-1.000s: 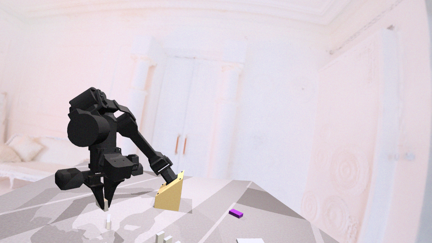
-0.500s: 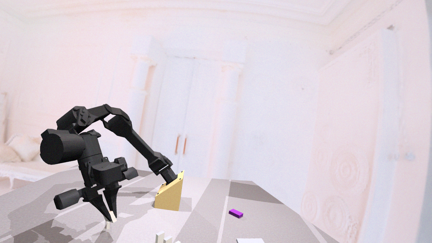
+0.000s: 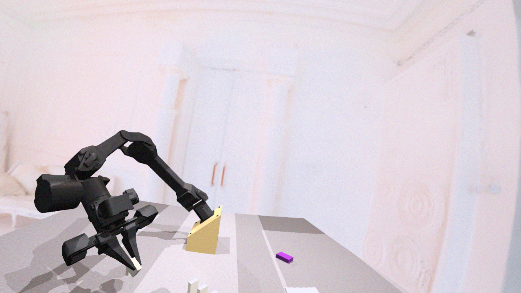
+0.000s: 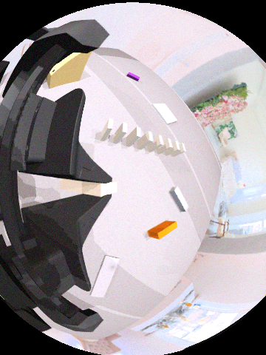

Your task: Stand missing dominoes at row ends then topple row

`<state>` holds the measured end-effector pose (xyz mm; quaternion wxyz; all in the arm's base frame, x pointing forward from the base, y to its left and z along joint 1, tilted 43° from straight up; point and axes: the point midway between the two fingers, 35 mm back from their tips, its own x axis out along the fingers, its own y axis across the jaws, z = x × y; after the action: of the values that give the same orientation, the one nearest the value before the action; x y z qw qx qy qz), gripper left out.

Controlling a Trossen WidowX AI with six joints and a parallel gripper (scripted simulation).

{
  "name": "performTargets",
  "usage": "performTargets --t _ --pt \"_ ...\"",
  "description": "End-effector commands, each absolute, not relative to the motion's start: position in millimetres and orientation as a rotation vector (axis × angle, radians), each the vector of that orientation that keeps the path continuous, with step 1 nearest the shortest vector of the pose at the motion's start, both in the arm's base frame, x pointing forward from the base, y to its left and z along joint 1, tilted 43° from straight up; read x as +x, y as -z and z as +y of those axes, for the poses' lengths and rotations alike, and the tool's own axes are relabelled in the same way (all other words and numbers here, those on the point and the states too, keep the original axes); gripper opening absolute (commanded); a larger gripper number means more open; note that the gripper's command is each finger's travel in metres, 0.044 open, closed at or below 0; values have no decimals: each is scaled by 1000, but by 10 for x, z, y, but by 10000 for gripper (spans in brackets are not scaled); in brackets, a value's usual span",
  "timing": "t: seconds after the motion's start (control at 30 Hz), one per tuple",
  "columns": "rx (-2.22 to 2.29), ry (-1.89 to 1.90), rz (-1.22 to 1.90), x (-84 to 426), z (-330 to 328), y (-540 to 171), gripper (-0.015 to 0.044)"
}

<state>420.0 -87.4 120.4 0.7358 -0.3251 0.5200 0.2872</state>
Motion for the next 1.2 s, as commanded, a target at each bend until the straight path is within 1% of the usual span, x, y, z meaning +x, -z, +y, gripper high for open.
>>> performTargets --t 0.0,0.67,1.17 --pt "-695 -674 1032 4180 -900 -1211 27" --pt "-730 -757 442 4011 -1018 -1556 27" --pt "-735 -757 422 3999 -1021 -1571 27"
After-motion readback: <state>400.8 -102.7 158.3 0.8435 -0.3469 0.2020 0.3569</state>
